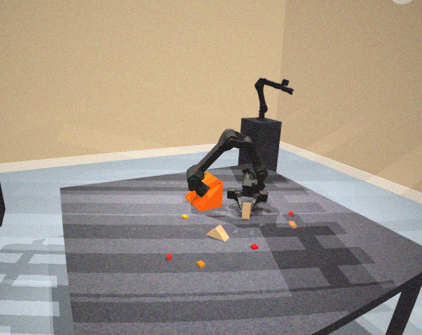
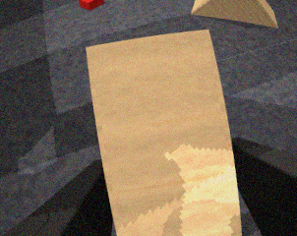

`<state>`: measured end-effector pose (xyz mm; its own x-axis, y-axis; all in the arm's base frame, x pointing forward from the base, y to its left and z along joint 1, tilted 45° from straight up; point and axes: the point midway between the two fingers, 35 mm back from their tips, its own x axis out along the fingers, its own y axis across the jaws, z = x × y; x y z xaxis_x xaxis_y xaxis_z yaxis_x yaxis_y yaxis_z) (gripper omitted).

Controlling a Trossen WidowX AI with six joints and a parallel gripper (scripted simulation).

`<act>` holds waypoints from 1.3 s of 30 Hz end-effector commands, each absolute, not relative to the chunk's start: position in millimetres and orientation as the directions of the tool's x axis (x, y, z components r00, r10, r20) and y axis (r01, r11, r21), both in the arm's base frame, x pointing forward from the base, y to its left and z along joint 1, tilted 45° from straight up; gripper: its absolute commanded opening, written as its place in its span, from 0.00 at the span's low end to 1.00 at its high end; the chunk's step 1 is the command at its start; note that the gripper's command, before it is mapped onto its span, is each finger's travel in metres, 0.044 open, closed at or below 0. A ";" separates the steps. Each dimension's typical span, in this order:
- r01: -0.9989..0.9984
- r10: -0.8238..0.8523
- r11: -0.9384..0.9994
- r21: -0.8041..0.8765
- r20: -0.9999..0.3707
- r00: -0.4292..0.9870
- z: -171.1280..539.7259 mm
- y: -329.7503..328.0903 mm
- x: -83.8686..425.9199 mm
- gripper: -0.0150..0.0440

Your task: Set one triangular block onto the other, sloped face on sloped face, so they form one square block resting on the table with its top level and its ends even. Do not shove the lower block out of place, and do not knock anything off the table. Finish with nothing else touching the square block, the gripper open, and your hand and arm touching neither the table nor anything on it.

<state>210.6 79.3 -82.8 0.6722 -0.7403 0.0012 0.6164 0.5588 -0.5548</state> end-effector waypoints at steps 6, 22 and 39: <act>0.616 -0.743 0.555 -0.558 0.001 0.670 -82.8 78.9 210.2 1.00; 0.479 -0.708 0.538 -0.694 -0.063 0.703 -9.7 148.5 209.9 1.00; 0.929 -0.853 0.312 -0.200 -0.490 0.181 29.6 50.8 223.2 1.00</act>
